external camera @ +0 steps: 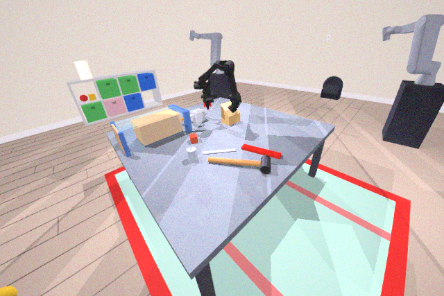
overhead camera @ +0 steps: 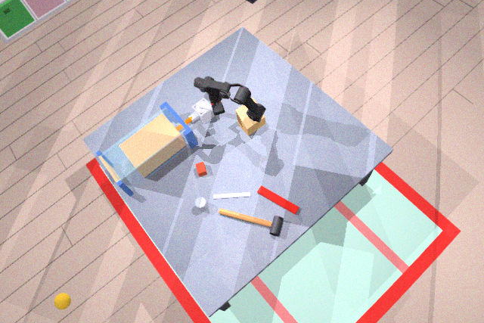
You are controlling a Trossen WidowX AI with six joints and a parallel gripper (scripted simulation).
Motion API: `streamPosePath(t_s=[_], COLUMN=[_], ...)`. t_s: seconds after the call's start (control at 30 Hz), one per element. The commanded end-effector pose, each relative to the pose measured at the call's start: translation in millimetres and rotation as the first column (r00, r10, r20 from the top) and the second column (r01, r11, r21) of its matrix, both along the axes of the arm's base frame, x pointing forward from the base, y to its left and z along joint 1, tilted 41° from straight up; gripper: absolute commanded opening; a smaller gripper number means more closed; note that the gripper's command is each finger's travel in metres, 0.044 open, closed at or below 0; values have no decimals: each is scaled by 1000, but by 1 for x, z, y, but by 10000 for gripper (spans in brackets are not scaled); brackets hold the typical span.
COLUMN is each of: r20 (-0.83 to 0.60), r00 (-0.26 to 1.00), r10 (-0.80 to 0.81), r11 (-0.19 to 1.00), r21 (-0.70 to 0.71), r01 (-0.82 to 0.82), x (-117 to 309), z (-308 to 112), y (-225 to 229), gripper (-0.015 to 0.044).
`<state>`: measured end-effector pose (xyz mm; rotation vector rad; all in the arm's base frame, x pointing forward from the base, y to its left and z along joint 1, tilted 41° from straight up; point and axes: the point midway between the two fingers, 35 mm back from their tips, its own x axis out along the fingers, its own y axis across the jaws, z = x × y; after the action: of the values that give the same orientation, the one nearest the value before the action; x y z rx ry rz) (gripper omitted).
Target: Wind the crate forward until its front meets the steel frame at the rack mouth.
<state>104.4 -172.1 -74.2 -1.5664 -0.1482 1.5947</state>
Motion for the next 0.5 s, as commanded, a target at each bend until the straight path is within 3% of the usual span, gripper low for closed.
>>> streamPosePath(t_s=[0.0, 0.47], r20=[-22, -23], r00=[1000, 1000], r10=[7, 7], r11=[1000, 1000], r21=[-10, -11], r01=[-8, -8], x=[-11, -27], z=[-6, -16], y=[-4, -13], gripper=[0, 0])
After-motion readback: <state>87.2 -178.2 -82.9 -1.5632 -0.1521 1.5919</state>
